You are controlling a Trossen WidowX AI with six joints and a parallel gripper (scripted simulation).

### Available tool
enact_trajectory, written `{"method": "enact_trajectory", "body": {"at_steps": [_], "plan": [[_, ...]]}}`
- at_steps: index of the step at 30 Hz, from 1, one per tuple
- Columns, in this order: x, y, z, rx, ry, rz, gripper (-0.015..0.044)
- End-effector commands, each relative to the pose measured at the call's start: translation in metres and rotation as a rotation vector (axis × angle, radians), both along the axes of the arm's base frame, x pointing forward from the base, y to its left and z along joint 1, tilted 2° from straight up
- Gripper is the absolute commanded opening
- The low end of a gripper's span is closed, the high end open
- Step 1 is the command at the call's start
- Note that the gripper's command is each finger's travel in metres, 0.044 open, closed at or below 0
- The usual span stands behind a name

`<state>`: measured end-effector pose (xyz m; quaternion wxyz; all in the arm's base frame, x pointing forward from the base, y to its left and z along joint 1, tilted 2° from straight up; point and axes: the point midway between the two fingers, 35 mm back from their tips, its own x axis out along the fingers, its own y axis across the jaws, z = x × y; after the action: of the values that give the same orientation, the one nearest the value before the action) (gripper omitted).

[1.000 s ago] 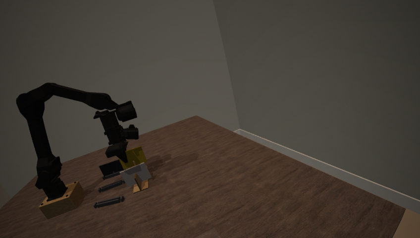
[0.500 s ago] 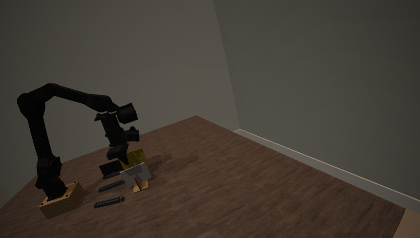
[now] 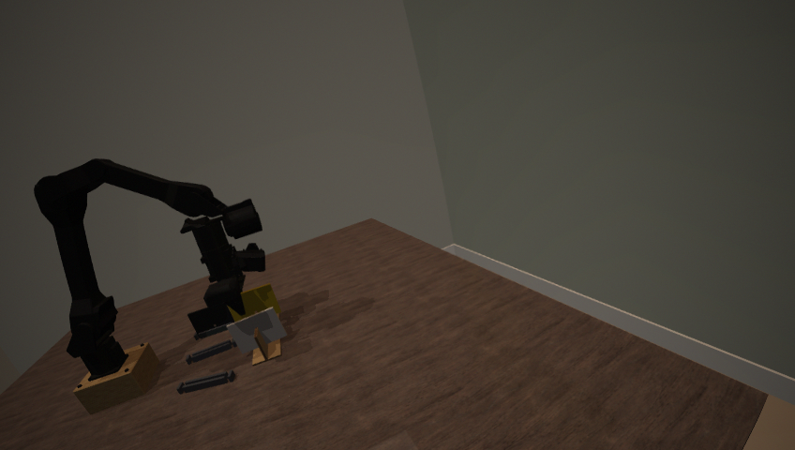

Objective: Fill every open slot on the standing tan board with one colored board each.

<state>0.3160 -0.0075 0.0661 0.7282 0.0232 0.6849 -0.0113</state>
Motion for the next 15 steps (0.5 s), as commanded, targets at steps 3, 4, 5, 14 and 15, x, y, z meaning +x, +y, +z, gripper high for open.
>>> {"method": "enact_trajectory", "body": {"at_steps": [3, 4, 5, 14, 15], "plan": [[-0.0005, 0.0004, -0.0045, 0.001, 0.003, 0.001, 0.0000], [-0.0005, 0.0004, -0.0051, 0.001, 0.003, 0.001, 0.0000], [-0.0004, 0.0004, -0.0057, 0.001, 0.003, 0.001, 0.0000], [-0.0001, 0.0005, -0.0113, 0.001, 0.003, 0.001, 0.0000], [-0.0001, 0.0005, -0.0119, 0.001, 0.003, 0.001, 0.0000]]}}
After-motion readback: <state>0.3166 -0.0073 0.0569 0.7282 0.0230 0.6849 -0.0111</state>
